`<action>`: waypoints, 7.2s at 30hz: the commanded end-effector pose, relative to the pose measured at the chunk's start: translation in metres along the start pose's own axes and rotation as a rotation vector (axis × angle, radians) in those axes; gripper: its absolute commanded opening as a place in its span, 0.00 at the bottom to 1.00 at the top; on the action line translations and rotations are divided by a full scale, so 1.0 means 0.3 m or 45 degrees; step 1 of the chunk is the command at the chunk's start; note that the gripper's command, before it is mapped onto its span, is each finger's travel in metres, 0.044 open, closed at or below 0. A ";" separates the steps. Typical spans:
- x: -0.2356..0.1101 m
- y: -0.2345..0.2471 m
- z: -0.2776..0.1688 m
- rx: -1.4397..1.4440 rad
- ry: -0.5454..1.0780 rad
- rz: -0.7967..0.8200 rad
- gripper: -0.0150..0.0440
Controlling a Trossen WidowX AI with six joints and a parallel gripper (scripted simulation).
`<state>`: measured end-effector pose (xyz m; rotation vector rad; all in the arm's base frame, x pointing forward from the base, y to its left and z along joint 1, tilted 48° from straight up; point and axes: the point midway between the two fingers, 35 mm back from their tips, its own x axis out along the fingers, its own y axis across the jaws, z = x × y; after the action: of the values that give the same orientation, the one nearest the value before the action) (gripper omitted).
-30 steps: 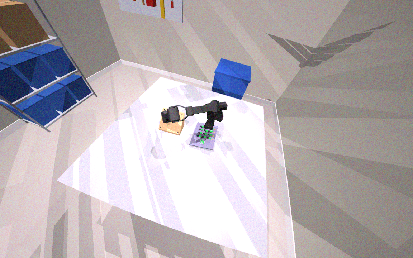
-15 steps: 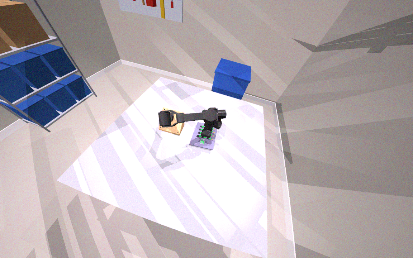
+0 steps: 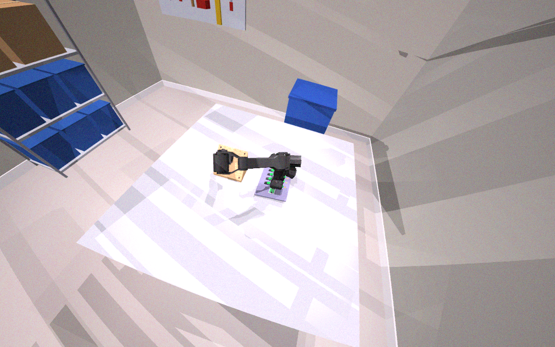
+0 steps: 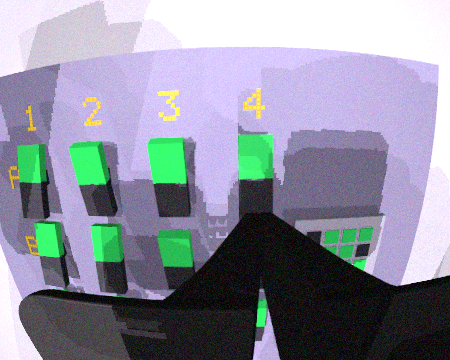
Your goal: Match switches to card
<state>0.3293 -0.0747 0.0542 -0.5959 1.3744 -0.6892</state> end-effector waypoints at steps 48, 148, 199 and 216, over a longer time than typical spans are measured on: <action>0.067 -0.004 -0.007 -0.008 0.005 -0.009 0.25; 0.056 0.226 -0.142 -0.008 0.006 -0.005 0.25; 0.078 0.225 -0.143 -0.008 0.006 -0.005 0.25; -0.140 0.038 -0.075 -0.009 0.040 -0.003 0.25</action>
<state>0.2970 -0.0103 0.0415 -0.6141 1.4224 -0.6770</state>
